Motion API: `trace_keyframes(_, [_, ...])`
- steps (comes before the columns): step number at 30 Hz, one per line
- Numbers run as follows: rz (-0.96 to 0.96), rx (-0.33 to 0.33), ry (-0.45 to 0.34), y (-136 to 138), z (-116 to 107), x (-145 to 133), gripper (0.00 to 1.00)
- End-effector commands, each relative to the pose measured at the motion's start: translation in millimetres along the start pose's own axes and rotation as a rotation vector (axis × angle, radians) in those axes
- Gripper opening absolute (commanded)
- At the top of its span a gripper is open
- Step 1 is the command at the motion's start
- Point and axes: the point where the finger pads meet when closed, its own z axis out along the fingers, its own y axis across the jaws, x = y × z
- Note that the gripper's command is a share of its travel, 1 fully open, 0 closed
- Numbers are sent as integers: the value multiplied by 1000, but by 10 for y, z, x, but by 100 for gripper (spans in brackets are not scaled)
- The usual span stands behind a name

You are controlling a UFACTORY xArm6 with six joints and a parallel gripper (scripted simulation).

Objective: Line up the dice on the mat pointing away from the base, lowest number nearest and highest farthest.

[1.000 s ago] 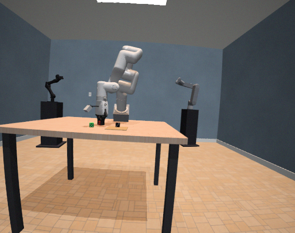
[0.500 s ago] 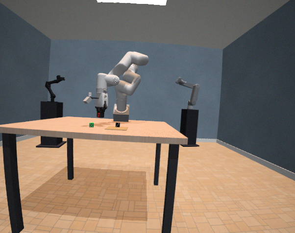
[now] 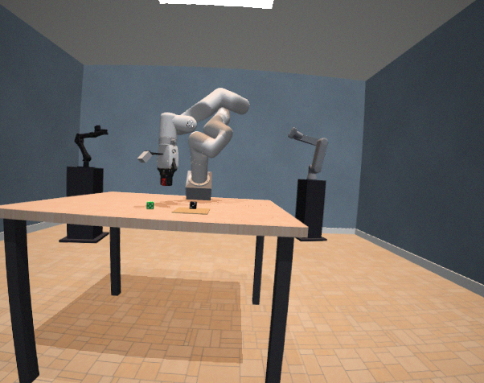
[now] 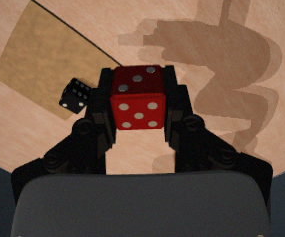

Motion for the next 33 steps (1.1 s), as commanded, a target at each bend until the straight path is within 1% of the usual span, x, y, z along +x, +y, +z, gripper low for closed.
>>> trace_keyframes(1, [-16, -1, -1, -26, -10, -1, 27])
trace_keyframes(2, [-46, -5, -7, -66, -2, -21, 27])
trace_keyframes(4, [-163, -18, -27, -229, 19, -99, 27])
trace_keyframes(6, [-163, -18, -27, -229, 19, -99, 27])
trace_keyframes(7, [-248, -24, -36, -347, 27, -152, 27])
trace_keyframes(11, [-379, -28, -41, -537, 28, -233, 27])
trace_keyframes(15, [-523, -26, -35, -756, 13, -323, 27])
trace_keyframes(16, [-535, -25, -34, -774, 11, -331, 27])
trace_keyframes(21, [-726, -7, -7, -1088, -42, -464, 27])
trace_keyframes(24, [-736, -6, -5, -1105, -46, -472, 27])
trace_keyframes(26, [-779, 0, 4, -1177, -64, -505, 27])
trace_keyframes(33, [-781, 1, 4, -1181, -64, -506, 27])
